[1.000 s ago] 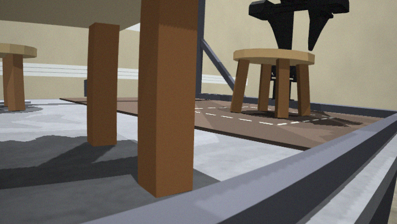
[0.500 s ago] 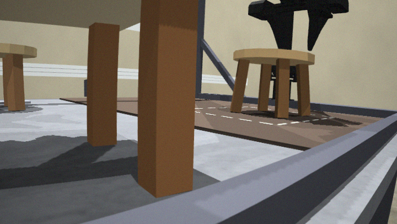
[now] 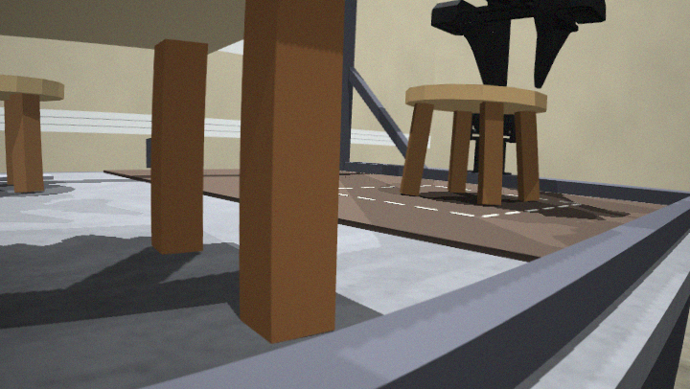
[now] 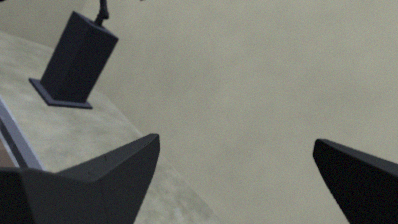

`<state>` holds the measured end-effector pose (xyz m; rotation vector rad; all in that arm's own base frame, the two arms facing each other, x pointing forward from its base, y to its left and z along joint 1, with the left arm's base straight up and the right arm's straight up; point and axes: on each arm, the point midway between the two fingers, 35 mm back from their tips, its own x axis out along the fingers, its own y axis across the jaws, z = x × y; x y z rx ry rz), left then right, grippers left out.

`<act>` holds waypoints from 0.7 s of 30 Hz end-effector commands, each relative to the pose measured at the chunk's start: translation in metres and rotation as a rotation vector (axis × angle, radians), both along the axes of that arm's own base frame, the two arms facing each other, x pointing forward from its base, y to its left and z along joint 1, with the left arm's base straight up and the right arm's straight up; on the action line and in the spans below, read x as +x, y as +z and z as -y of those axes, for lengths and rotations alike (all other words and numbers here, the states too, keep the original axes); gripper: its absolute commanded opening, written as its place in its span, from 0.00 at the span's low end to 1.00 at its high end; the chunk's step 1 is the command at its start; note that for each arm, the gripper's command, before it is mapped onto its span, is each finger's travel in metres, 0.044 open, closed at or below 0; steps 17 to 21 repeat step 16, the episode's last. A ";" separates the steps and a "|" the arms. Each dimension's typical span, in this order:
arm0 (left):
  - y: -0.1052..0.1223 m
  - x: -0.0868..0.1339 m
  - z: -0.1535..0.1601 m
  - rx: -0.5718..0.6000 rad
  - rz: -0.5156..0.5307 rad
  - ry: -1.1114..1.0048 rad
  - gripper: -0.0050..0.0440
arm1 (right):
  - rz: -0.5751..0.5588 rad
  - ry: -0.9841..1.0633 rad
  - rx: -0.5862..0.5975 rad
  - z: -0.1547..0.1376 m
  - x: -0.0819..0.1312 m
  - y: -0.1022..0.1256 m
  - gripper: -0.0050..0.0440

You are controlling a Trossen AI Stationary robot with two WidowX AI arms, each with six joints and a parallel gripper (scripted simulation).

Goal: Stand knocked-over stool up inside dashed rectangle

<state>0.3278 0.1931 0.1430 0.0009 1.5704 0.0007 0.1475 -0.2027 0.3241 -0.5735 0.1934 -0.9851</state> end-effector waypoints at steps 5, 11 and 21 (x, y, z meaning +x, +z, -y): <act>0.019 0.002 -0.001 0.021 0.041 -0.001 0.67 | 0.011 0.002 -0.013 -0.002 -0.001 0.007 0.92; 0.026 0.002 -0.001 0.015 0.030 -0.002 0.67 | 0.011 0.002 -0.013 -0.002 -0.001 0.007 0.92; 0.031 0.002 -0.001 0.015 0.030 -0.002 0.67 | 0.011 0.002 -0.013 -0.002 -0.001 0.007 0.92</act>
